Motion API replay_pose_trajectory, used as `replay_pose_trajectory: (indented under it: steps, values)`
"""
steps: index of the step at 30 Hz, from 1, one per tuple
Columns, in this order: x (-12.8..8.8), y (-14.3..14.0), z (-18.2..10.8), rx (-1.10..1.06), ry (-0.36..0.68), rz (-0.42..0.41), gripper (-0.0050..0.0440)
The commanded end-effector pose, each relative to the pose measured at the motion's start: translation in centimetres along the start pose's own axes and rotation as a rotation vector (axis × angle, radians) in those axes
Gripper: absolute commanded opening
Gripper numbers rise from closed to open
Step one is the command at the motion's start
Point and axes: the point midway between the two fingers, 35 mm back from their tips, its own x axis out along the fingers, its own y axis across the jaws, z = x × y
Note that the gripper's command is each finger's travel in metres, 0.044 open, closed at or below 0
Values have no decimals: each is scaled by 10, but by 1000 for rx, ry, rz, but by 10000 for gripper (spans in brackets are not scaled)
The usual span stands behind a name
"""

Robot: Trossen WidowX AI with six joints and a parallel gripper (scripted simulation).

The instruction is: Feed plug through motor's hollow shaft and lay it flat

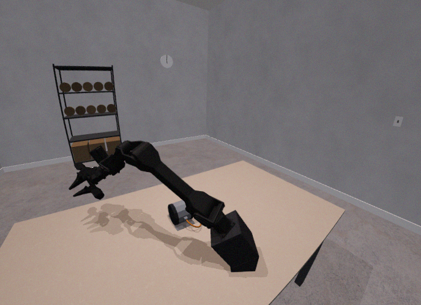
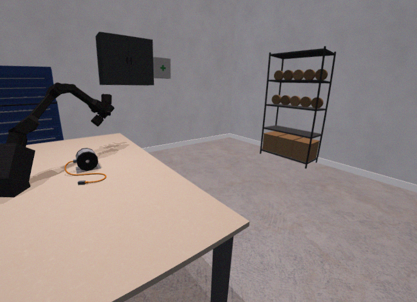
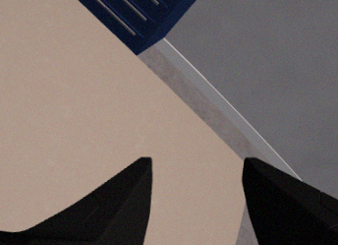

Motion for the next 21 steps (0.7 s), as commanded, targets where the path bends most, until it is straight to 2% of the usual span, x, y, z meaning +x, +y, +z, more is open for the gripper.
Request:
replay_pose_trajectory:
  steps: [1, 2, 3, 9, 16, 18, 19, 20, 21]
  values:
    - [-11, 5, -18, 147, 53, -8, 160]
    - [-15, 7, -25, 304, 94, -19, 160]
    - [-28, 13, -42, 350, 125, -31, 160]
    - [-61, 28, -82, 695, 235, -96, 160]
    - [-105, 51, -124, 1111, 357, -218, 160]
    - [-105, 51, -124, 1111, 357, -218, 160]
    - [-112, 54, -129, 1263, 380, -264, 160]
    - [-128, 63, -141, 1310, 406, -293, 160]
    - [-135, 67, -146, 1366, 417, -315, 160]
